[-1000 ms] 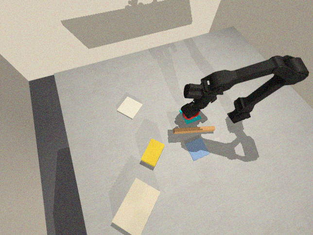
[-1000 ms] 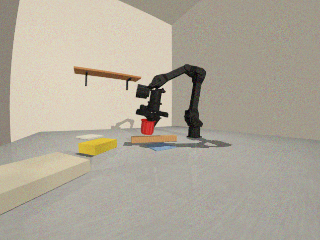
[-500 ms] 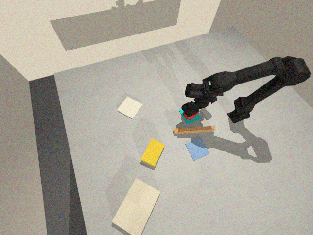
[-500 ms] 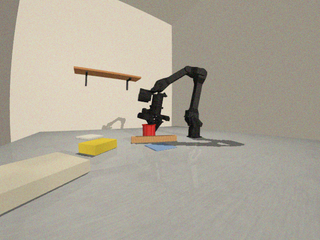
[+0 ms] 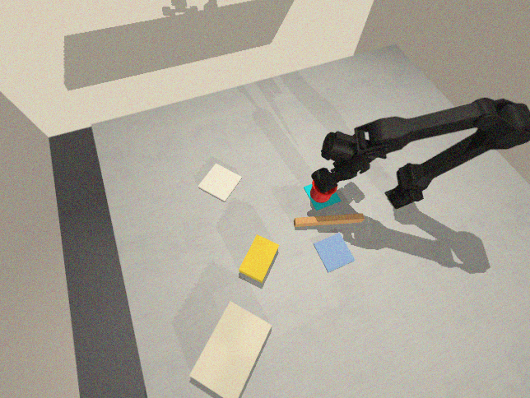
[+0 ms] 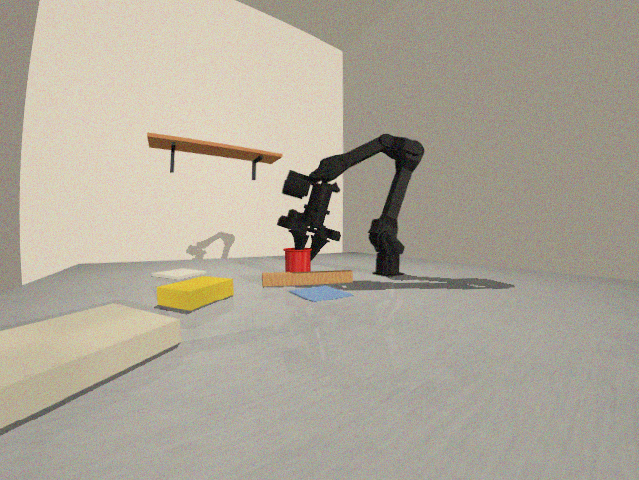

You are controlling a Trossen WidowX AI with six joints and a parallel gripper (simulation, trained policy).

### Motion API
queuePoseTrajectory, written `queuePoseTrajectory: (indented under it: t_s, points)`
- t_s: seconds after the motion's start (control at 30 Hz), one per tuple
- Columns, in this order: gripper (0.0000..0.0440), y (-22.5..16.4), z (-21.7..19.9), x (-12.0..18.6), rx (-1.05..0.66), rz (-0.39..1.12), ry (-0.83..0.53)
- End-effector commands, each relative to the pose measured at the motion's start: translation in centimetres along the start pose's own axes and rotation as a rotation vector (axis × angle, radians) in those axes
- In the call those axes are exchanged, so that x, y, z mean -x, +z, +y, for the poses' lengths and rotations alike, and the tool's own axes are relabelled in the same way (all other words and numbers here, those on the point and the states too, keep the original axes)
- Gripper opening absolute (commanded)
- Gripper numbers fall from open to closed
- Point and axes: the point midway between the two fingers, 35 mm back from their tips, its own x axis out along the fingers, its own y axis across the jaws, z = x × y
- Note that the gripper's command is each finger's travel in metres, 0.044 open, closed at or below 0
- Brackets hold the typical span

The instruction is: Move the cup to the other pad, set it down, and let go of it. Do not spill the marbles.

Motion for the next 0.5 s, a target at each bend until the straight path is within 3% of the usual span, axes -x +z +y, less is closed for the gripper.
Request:
queuePoseTrajectory:
  t_s: [0.0,0.47]
  points:
    - [0.0210,0.0,-0.2,0.3,-0.003,-0.006,0.024]
    - [0.0281,0.6,-0.6,2.8,-0.032,-0.048,0.098]
